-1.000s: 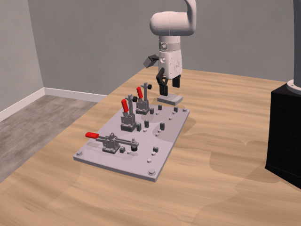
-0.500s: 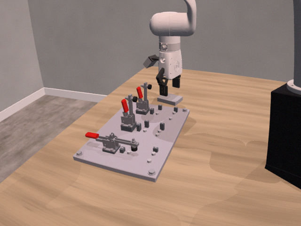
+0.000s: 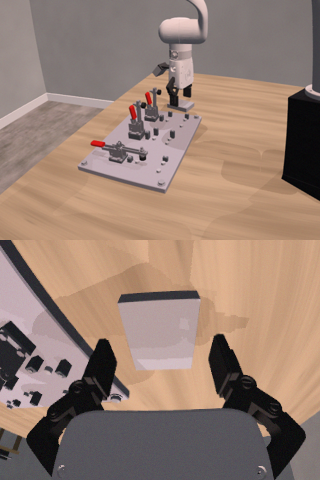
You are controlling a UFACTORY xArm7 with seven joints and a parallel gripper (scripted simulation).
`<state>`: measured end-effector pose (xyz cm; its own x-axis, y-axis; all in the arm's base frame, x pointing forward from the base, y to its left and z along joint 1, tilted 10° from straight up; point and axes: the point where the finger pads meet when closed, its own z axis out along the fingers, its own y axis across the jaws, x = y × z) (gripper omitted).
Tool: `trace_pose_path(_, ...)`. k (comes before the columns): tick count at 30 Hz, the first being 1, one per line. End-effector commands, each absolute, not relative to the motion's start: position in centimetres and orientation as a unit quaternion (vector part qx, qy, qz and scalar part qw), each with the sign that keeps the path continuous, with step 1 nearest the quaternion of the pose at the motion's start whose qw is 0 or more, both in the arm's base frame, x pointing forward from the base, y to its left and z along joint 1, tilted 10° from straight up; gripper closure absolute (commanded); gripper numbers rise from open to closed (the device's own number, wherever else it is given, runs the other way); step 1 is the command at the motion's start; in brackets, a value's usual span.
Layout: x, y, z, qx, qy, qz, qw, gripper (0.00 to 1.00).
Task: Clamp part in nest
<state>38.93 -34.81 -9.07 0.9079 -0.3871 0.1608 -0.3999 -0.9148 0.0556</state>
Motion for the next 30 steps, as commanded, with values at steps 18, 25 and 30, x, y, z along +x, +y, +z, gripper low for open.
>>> trace_pose_path(18, 39.19, -35.07, -10.03, 0.976, -0.202, 0.075, 0.045, 0.00)
trace_pose_path(25, 39.19, -35.07, -10.03, 0.976, -0.202, 0.075, 0.045, 1.00)
trace_pose_path(30, 39.19, -35.07, -10.03, 0.976, -0.202, 0.075, 0.045, 1.00)
